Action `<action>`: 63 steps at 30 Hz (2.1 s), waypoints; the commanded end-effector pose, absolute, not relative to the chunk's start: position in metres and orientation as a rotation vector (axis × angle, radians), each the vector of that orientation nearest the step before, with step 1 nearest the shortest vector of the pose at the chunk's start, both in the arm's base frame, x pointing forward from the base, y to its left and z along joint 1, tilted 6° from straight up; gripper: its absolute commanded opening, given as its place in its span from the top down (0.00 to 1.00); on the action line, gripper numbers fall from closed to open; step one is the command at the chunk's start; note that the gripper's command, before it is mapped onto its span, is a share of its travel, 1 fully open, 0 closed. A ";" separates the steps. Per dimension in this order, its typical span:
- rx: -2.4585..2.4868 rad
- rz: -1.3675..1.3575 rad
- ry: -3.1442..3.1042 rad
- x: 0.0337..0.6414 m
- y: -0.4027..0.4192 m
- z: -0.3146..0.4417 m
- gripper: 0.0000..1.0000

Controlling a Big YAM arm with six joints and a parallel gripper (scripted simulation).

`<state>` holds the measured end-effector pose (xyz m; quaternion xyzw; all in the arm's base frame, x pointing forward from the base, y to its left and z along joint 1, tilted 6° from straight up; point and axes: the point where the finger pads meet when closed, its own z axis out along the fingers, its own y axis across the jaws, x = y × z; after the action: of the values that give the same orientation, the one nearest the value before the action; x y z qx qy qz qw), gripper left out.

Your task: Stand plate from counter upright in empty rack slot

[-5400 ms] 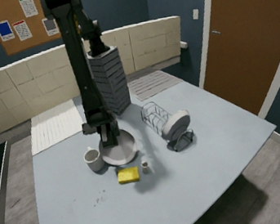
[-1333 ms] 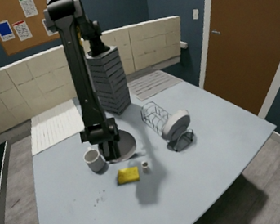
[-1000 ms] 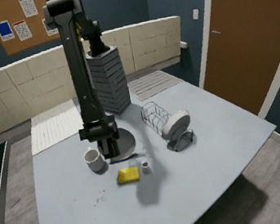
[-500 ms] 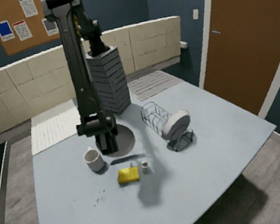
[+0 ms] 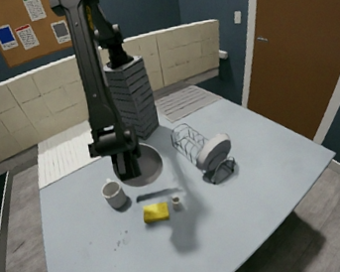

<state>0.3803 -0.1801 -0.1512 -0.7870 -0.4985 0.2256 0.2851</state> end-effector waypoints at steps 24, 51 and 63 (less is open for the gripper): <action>-2.117 0.602 -1.345 0.383 -0.169 -0.065 1.00; -2.123 0.597 -1.351 0.382 -0.163 0.000 1.00; -2.122 0.598 -1.351 0.380 -0.161 0.017 1.00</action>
<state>0.3763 -0.1671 -0.0023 -0.7883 -0.4993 0.2234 0.2817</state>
